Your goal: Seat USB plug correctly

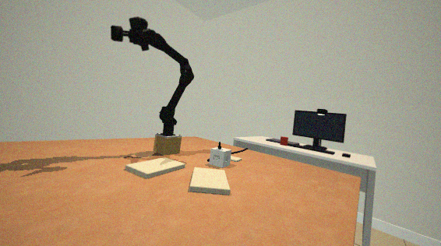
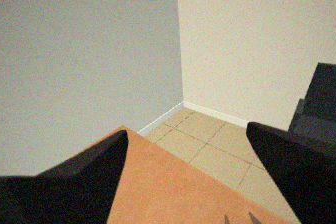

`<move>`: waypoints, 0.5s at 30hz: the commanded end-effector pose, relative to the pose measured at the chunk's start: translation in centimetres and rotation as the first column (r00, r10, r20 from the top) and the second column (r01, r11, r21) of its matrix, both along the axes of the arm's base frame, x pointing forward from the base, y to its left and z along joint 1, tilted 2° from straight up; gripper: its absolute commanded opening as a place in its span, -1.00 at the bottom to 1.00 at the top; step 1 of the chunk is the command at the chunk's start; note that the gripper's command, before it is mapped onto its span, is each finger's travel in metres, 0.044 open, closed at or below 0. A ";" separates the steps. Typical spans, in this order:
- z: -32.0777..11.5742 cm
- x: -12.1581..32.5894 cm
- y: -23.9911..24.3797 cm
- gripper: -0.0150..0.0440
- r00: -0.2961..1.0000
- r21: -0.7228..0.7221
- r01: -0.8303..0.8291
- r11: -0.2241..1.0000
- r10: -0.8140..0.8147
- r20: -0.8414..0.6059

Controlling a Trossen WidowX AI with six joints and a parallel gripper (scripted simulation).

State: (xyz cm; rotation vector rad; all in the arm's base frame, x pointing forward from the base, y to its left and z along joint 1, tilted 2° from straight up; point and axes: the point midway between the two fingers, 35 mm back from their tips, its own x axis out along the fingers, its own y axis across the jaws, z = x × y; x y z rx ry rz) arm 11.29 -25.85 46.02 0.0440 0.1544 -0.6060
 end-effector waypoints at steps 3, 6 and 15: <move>-0.6 0.8 -0.2 1.00 1.000 0.037 -0.016 0.999 0.015 0.008; -2.4 3.2 -0.6 1.00 0.998 0.156 -0.060 0.986 0.056 0.032; -10.8 14.0 2.3 1.00 0.989 0.660 -0.134 0.739 0.138 0.047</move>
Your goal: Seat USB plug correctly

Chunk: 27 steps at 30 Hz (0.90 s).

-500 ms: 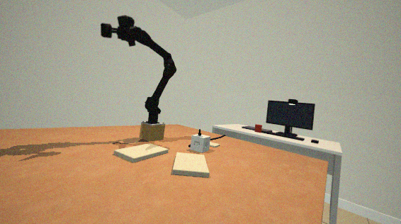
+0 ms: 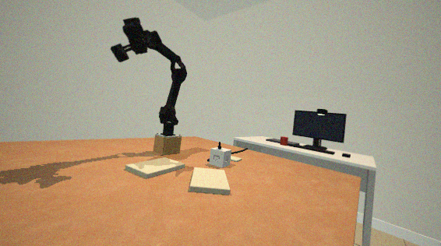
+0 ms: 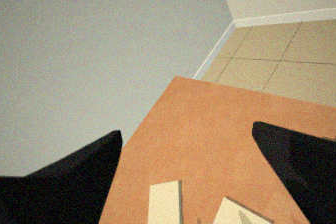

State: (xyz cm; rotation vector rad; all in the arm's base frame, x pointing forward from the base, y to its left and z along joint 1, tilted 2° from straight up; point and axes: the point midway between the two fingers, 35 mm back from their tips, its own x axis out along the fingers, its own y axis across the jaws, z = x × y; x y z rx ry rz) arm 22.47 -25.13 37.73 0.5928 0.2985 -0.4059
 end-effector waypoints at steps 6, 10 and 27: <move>-8.4 8.9 7.3 1.00 0.980 0.435 -0.014 0.900 0.098 -0.172; -12.6 11.8 12.4 1.00 0.944 0.568 0.058 0.821 0.141 -0.299; -27.3 9.6 34.8 1.00 0.576 0.431 0.455 0.780 0.112 -0.810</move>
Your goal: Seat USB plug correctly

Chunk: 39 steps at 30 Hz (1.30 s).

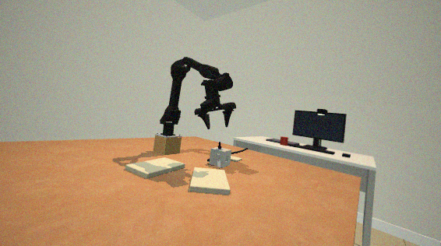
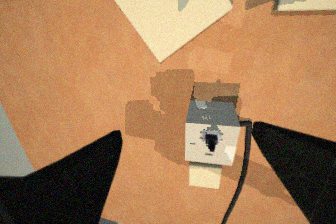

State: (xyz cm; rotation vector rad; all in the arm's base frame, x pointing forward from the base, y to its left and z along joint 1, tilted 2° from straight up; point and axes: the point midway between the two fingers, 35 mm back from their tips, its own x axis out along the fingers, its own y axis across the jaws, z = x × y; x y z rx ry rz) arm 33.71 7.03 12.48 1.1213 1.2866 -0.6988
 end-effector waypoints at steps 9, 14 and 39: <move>-5.0 -4.4 7.1 1.00 0.982 -0.196 0.026 0.980 -0.061 -0.176; -5.1 -4.3 7.1 1.00 0.982 -0.196 0.026 0.980 -0.061 -0.176; -7.4 -4.3 7.0 1.00 0.982 -0.196 0.026 0.980 -0.061 -0.176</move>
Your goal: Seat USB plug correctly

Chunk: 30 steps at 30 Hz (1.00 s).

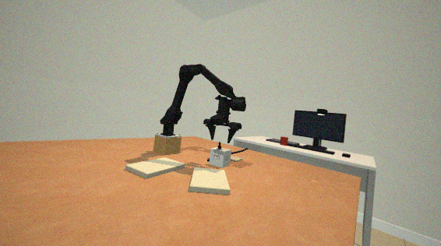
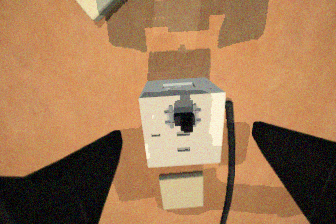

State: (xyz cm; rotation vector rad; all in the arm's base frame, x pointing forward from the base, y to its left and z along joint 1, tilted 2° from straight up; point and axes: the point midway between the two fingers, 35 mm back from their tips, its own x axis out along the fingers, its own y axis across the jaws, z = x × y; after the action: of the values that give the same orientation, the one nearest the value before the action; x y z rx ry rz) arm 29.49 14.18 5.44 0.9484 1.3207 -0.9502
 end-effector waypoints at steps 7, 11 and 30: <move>-1.0 0.0 -0.1 1.00 1.000 -0.005 0.003 1.000 -0.003 -0.002; -0.8 0.0 0.0 0.82 1.000 -0.001 0.000 1.000 0.000 -0.001; -0.8 0.0 0.0 -0.49 1.000 -0.001 0.000 1.000 0.000 -0.001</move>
State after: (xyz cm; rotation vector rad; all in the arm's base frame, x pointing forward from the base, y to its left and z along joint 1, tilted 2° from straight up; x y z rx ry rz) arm 29.46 14.14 4.59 0.9469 1.3219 -0.9521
